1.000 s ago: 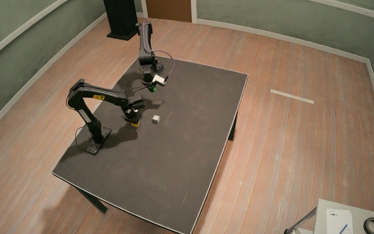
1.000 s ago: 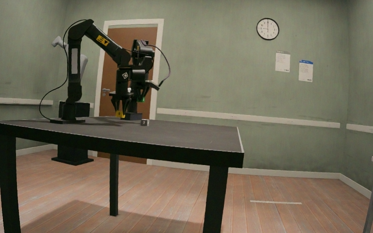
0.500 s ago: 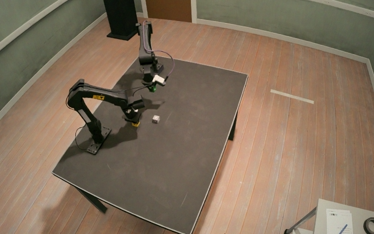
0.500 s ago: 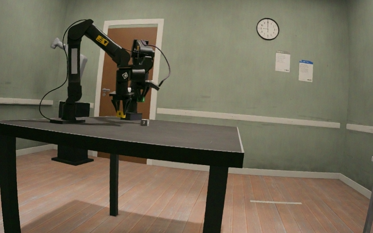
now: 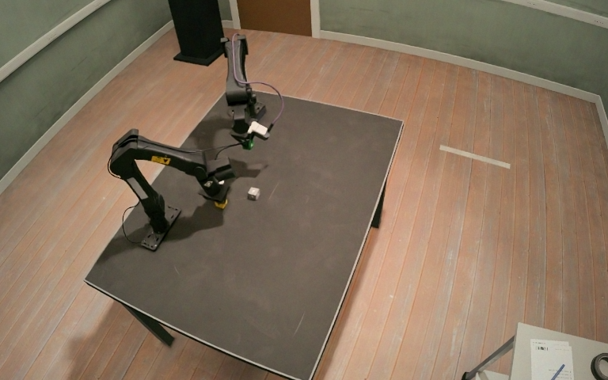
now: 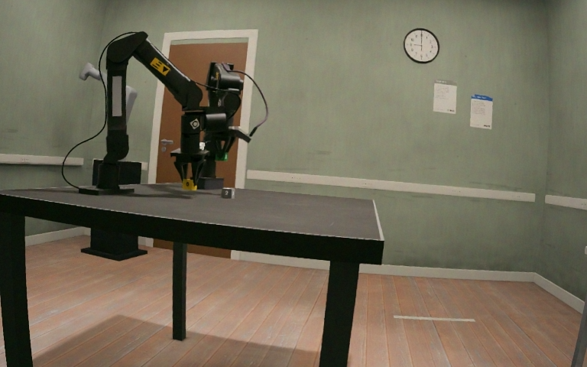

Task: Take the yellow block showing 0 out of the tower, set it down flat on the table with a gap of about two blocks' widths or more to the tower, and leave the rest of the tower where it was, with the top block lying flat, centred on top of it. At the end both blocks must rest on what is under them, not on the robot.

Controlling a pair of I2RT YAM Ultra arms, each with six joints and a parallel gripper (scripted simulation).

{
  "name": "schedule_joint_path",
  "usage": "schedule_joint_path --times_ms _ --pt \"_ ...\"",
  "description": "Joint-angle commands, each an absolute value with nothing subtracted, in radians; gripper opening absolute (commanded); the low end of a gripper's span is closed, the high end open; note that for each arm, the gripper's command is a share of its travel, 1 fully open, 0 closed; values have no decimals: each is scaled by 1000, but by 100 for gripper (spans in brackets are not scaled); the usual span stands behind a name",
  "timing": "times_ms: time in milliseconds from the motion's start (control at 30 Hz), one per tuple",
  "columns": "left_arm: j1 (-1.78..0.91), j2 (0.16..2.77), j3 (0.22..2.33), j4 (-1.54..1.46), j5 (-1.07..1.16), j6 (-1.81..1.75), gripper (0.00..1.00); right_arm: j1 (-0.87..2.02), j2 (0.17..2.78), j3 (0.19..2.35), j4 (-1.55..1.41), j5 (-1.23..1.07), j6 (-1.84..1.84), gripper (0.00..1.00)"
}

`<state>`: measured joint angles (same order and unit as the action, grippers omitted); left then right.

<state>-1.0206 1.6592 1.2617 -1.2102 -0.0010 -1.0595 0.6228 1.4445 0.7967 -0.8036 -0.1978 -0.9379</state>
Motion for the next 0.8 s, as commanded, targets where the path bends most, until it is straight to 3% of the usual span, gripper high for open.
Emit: schedule_joint_path --times_ms 0,767 --pt "-1011 1632 1275 -1212 -2 -1057 27 612 1465 776 -770 -213 -943 27" --pt "-1011 1632 1275 -1212 -2 -1057 27 612 1484 747 -722 -213 -943 27"
